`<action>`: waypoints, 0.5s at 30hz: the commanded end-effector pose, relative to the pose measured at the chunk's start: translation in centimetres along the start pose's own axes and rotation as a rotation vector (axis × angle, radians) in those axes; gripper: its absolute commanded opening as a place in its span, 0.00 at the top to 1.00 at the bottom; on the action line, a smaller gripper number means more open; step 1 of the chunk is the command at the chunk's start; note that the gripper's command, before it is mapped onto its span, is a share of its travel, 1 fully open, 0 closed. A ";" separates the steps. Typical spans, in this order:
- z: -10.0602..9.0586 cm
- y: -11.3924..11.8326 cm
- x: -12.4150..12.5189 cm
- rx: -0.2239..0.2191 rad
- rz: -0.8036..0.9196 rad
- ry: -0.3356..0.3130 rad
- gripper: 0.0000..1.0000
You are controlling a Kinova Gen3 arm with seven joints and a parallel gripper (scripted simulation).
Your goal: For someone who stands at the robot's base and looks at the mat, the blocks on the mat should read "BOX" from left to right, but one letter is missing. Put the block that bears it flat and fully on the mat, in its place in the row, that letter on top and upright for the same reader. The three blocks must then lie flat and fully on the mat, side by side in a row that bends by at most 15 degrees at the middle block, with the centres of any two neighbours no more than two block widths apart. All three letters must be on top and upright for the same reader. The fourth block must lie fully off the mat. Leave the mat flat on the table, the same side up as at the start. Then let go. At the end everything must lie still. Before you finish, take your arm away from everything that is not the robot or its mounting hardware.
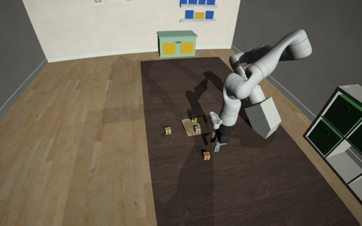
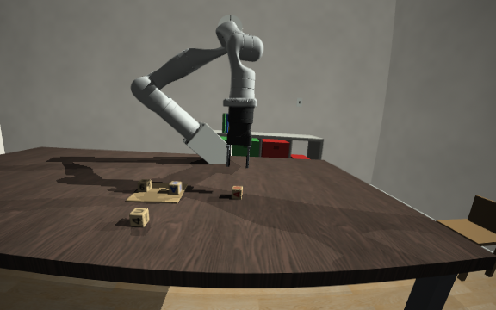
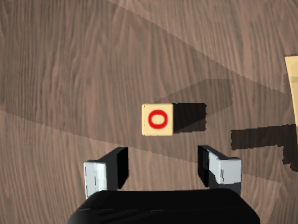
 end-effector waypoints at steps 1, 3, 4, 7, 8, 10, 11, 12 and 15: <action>-0.1 0.1 0.1 0.002 0.003 0.000 0.00; -0.2 0.9 0.3 0.004 0.003 0.002 0.00; -0.3 1.4 0.5 0.005 0.003 0.003 0.00; -0.5 3.8 1.2 0.009 0.004 0.008 0.00; -0.6 4.9 1.4 0.010 0.004 0.009 0.00; -0.7 7.1 1.7 0.011 0.004 0.012 0.00; -0.7 8.3 1.8 0.011 0.004 0.012 0.00; -0.7 9.5 1.9 0.011 0.004 0.012 0.00; -0.7 13.0 1.7 0.008 0.004 0.010 0.00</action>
Point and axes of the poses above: the point where the finger pads meet when closed, its own z axis out along the fingers, its own y axis across the jaws, x = y × z, the point moved 10 cm from there along -z, back along the fingers
